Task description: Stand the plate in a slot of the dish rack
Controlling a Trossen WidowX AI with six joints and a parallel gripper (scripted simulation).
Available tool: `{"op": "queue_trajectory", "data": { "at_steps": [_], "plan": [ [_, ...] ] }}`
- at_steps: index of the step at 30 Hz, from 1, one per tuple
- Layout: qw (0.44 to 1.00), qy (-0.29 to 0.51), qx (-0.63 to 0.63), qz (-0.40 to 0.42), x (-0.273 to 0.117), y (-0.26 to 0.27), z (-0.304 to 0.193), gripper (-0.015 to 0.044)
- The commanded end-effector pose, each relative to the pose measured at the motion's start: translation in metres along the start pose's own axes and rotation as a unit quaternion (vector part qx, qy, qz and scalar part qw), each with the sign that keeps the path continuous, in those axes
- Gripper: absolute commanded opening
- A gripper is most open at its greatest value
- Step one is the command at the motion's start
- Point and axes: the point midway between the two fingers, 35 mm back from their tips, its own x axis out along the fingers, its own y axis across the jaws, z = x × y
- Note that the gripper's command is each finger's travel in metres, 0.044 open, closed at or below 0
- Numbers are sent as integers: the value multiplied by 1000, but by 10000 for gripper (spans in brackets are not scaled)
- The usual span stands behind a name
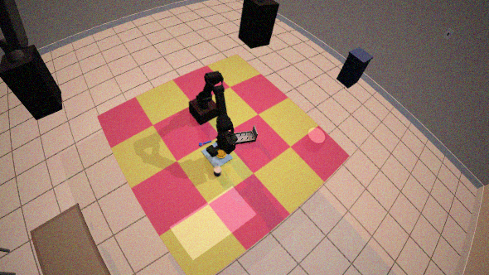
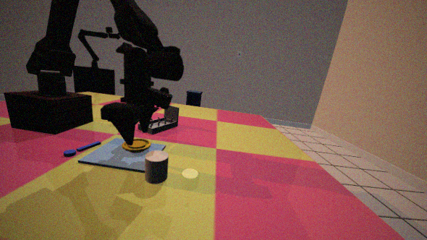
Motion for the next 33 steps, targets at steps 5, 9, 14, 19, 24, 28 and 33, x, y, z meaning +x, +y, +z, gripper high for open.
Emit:
{"op": "queue_trajectory", "data": {
  "at_steps": [5, 9, 14, 19, 24, 28, 33],
  "plan": [
    [1000, 4, 2, -1, 14, 0, -2, 400],
    [1000, 4, 2, -1, 20, 0, -2, 400],
    [1000, 4, 2, -1, 28, -1, -3, 400],
    [1000, 4, 2, -1, 30, -1, -3, 387],
    [1000, 4, 2, -1, 30, -1, -3, 380],
    [1000, 4, 2, -1, 30, -1, -3, 360],
    [1000, 4, 2, -1, 30, -1, -3, 327]
  ]
}}
